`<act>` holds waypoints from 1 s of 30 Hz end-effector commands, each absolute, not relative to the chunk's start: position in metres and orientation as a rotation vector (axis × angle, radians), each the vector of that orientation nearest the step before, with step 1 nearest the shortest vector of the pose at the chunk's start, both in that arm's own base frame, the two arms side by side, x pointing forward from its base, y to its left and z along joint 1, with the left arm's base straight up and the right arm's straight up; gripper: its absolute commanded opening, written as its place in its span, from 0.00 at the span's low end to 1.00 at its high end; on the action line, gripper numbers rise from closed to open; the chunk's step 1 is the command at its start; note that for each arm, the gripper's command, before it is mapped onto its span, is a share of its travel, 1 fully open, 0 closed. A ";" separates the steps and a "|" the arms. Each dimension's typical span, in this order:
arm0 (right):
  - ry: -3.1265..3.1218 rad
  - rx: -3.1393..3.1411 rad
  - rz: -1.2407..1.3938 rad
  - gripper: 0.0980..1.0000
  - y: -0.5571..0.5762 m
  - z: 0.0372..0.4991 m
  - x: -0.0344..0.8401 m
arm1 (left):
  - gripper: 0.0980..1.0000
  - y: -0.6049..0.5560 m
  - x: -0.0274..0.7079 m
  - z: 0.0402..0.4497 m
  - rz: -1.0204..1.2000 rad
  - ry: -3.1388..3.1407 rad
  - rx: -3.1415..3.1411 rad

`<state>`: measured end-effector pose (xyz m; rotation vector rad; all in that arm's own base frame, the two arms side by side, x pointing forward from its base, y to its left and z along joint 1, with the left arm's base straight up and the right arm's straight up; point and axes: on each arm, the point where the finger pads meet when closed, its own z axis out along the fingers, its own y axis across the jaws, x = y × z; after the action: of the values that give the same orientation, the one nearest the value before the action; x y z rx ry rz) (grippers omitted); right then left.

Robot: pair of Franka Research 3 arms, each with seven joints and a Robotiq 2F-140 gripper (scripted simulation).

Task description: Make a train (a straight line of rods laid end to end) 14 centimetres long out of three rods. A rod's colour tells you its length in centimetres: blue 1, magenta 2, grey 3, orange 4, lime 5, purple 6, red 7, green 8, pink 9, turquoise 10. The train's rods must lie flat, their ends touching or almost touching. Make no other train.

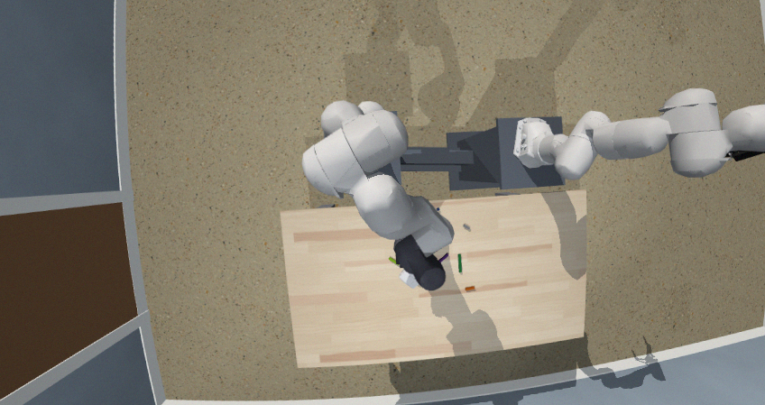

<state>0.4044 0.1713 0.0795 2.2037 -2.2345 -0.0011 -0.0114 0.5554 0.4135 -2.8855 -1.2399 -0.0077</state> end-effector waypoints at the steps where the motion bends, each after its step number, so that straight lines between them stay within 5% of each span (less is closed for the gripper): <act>1: -2.242 2.200 0.001 1.00 0.171 0.080 0.405 | 1.00 0.554 -0.013 0.413 0.000 -1.236 -2.888; 30: -1.771 2.594 0.000 1.00 0.133 0.080 0.426 | 1.00 0.554 -0.013 0.413 0.000 -1.236 -2.888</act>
<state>0.4227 0.1356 0.0798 2.4481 -1.9628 0.0247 -0.0114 0.5554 0.4134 -2.8855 -1.2399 -0.0077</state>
